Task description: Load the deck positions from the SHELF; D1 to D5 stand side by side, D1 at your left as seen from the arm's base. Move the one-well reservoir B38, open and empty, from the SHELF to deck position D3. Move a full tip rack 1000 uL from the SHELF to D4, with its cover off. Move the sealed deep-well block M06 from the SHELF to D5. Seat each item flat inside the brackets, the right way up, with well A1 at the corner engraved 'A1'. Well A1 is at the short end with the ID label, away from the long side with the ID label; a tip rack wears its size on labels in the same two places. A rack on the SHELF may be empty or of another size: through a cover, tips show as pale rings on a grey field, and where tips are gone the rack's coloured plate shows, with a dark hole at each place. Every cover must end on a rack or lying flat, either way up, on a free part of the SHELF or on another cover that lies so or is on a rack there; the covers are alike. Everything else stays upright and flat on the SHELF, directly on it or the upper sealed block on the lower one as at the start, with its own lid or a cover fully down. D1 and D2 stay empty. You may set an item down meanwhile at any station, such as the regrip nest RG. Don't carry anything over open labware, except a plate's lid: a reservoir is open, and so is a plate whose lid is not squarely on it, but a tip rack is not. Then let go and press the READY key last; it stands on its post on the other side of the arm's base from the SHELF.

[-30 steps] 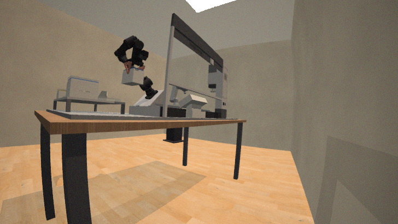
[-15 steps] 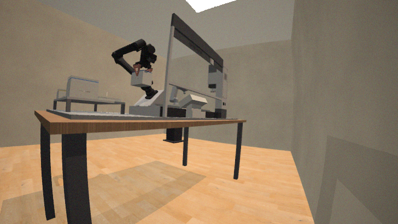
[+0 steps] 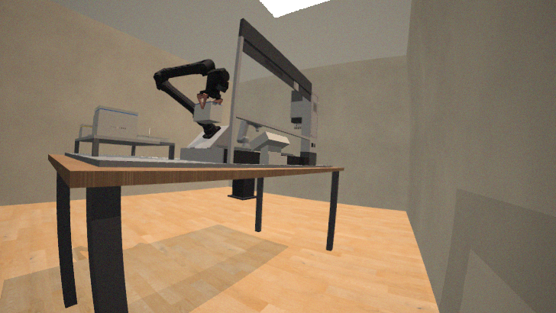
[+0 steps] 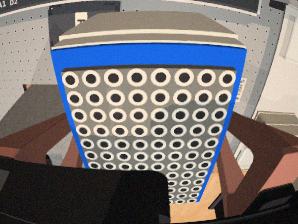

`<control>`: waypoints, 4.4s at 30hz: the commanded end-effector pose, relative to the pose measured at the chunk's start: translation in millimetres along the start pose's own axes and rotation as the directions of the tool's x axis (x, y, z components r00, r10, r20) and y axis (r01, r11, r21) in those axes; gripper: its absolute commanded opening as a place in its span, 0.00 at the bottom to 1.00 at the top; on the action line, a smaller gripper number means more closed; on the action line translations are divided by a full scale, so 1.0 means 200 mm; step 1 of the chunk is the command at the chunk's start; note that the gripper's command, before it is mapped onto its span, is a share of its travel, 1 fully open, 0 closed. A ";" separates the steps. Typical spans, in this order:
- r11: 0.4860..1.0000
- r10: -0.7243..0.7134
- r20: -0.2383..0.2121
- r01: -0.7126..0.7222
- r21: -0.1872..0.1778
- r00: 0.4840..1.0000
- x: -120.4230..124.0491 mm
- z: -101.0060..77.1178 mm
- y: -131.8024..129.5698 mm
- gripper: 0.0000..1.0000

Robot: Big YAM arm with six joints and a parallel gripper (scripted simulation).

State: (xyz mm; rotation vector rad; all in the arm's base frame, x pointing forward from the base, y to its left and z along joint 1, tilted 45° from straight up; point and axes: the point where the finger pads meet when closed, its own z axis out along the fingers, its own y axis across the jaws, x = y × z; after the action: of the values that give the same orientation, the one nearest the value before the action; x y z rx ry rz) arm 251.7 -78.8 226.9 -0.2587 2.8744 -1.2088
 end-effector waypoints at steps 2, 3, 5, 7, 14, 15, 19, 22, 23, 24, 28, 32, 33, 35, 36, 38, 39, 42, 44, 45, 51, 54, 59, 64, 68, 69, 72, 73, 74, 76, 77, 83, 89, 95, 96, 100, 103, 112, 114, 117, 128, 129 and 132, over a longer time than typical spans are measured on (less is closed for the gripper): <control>0.999 0.039 0.005 -0.039 -0.001 0.999 -0.01 -0.02 0.06 0.00; 0.998 0.065 0.031 -0.065 -0.001 0.997 -0.04 -0.07 0.02 0.00; 0.994 0.108 0.035 -0.108 -0.004 0.993 -0.12 -0.06 -0.02 0.00; 0.994 0.108 0.035 -0.108 -0.003 0.993 -0.18 -0.06 -0.03 0.00; 0.996 0.086 0.035 -0.086 -0.002 0.996 -0.35 -0.06 -0.04 0.00; 0.996 0.084 0.038 -0.084 -0.002 0.996 -0.38 -0.06 -0.04 0.00; 0.997 0.080 0.041 -0.080 -0.002 0.996 -0.43 -0.07 -0.04 0.00; 0.996 0.086 0.035 -0.086 -0.001 0.996 -0.50 -0.06 -0.05 0.00; 0.996 0.085 0.037 -0.085 -0.001 0.996 -0.53 -0.06 -0.05 0.00; 0.997 0.080 0.042 -0.080 -0.001 0.996 -0.56 -0.07 -0.04 0.00; 0.996 0.086 0.036 -0.086 -0.001 0.996 -0.65 -0.06 -0.06 0.00; 0.997 0.079 0.042 -0.079 -0.001 0.996 -0.76 -0.07 -0.05 0.00; 0.997 0.081 0.040 -0.082 -0.001 0.996 -0.78 -0.06 -0.06 0.00; 0.996 0.085 0.037 -0.085 -0.001 0.996 -0.80 -0.06 -0.07 0.00; 0.996 0.085 0.037 -0.085 -0.001 0.996 -0.80 -0.06 -0.07 0.00; 0.997 0.072 0.041 -0.072 -0.001 0.997 -0.86 -0.07 -0.05 0.00; 0.997 0.076 0.039 -0.076 -0.001 0.996 -0.88 -0.07 -0.06 0.00; 0.997 0.076 0.040 -0.076 -0.001 0.996 -0.92 -0.07 -0.06 0.00; 0.995 0.095 0.062 -0.095 -0.003 0.994 -0.90 -0.11 -0.10 0.00; 0.995 0.095 0.060 -0.095 -0.003 0.994 -0.89 -0.11 -0.10 0.00; 0.996 0.093 0.058 -0.093 -0.003 0.994 -0.89 -0.11 -0.10 0.00; 0.996 0.093 0.058 -0.093 -0.003 0.994 -0.89 -0.11 -0.10 0.00; 0.996 0.093 0.058 -0.093 -0.003 0.994 -0.89 -0.11 -0.10 0.00; 0.996 0.093 0.058 -0.093 -0.003 0.994 -0.89 -0.11 -0.10 0.00; 0.996 0.093 0.058 -0.093 -0.003 0.994 -0.89 -0.11 -0.10 0.00; 0.996 0.093 0.058 -0.093 -0.003 0.994 -0.89 -0.11 -0.10 0.00; 0.996 0.093 0.058 -0.093 -0.003 0.994 -0.89 -0.11 -0.10 0.00; 0.996 0.093 0.058 -0.093 -0.003 0.994 -0.89 -0.11 -0.10 0.00; 0.996 0.093 0.058 -0.093 -0.003 0.994 -0.89 -0.11 -0.10 0.00; 0.996 0.093 0.058 -0.093 -0.003 0.994 -0.89 -0.11 -0.10 0.00; 0.996 0.093 0.058 -0.093 -0.003 0.994 -0.89 -0.11 -0.10 0.00; 0.996 0.093 0.058 -0.093 -0.003 0.994 -0.89 -0.11 -0.10 0.00; 0.996 0.093 0.058 -0.093 -0.003 0.994 -0.89 -0.11 -0.10 0.00; 0.996 0.093 0.058 -0.093 -0.003 0.994 -0.89 -0.11 -0.10 0.00; 0.996 0.093 0.058 -0.093 -0.003 0.994 -0.89 -0.11 -0.10 0.00; 0.996 0.093 0.058 -0.093 -0.003 0.994 -0.89 -0.11 -0.10 0.00; 0.996 0.093 0.058 -0.093 -0.003 0.994 -0.89 -0.11 -0.10 0.00; 0.996 0.093 0.058 -0.093 -0.003 0.994 -0.89 -0.11 -0.10 0.00; 0.996 0.093 0.058 -0.093 -0.003 0.994 -0.89 -0.11 -0.10 0.00; 0.996 0.093 0.058 -0.093 -0.003 0.994 -0.89 -0.11 -0.10 0.00; 0.997 0.074 0.036 -0.074 0.000 0.997 -0.92 -0.07 -0.07 0.00; 0.997 0.073 0.036 -0.073 0.000 0.997 -0.92 -0.07 -0.07 0.00; 0.997 0.080 0.039 -0.080 -0.001 0.996 -0.92 -0.07 -0.09 0.00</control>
State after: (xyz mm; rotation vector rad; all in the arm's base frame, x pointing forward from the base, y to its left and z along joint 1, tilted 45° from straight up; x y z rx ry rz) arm 416.8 -52.7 217.7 -0.1905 2.8683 -1.2035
